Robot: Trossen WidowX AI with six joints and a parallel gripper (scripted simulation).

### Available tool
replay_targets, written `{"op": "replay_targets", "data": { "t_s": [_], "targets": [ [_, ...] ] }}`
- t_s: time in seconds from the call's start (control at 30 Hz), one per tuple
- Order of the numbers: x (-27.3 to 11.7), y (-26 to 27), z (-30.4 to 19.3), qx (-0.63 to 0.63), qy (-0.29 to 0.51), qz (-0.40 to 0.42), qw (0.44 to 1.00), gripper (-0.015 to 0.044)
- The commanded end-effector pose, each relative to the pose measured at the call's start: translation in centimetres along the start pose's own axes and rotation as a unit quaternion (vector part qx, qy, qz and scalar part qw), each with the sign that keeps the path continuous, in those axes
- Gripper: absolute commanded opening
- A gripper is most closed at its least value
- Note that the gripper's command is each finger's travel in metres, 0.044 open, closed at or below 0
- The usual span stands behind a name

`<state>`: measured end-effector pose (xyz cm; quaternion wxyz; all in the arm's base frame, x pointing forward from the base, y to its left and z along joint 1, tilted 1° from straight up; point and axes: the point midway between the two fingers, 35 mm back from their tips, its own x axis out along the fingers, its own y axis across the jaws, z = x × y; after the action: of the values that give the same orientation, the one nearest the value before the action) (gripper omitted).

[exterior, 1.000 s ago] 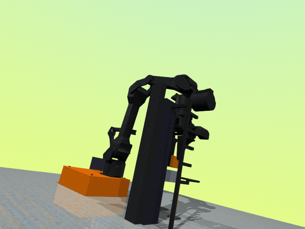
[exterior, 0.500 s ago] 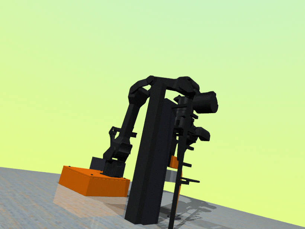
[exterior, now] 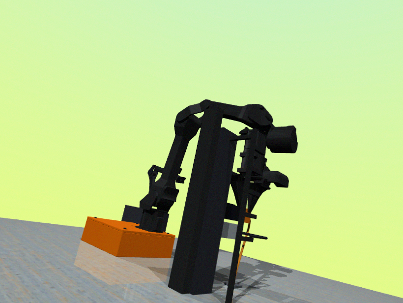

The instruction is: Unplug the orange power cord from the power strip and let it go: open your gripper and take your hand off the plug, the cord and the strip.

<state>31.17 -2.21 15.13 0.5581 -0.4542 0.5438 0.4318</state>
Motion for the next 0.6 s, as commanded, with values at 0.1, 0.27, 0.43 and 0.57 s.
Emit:
{"op": "replay_targets", "data": {
  "t_s": [0.1, 0.27, 0.43, 0.57],
  "targets": [
    [0.0, 0.0, -0.5, 0.0, -0.002, -0.005, 1.0, 0.0131],
    [0.0, 0.0, -0.5, 0.0, -0.002, -0.005, 1.0, 0.0263],
    [-0.1, -0.1, 0.1, 0.0, -0.002, -0.005, 1.0, 0.0394],
    [-0.9, -0.2, 3.6, 0.0, -0.004, -0.005, 1.0, 0.044]
  ]
}}
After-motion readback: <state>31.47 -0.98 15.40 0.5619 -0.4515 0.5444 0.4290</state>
